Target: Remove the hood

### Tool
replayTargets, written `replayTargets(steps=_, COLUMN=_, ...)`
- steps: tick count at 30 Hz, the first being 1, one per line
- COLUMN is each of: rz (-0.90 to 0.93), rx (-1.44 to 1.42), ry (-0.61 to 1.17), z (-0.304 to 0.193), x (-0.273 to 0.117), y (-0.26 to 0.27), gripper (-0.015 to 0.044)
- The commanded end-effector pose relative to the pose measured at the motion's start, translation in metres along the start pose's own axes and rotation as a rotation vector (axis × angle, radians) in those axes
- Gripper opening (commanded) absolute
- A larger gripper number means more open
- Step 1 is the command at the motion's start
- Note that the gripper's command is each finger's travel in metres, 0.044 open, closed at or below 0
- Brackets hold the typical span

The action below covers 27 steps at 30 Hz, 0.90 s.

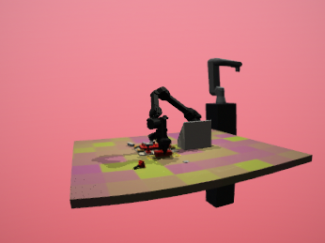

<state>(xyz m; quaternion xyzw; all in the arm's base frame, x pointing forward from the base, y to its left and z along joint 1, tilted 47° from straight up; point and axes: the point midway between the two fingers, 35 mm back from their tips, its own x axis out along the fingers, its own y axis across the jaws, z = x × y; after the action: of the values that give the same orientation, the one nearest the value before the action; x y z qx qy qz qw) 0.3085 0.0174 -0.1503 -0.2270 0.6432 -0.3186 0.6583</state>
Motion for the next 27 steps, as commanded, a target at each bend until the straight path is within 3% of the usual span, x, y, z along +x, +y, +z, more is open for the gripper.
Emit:
replayTargets(steps=1, rz=-0.005, rx=-0.006, ry=0.003, z=-0.0011, x=0.0038, y=-0.0004, gripper=0.0)
replayTargets(steps=15, rz=-0.005, rx=-0.006, ry=0.003, z=-0.0013, x=0.009, y=-0.0006, gripper=0.0)
replayTargets(steps=27, rz=-0.001, rx=0.0, ry=0.001, z=-0.0005, x=0.0069, y=-0.0004, gripper=0.0315)
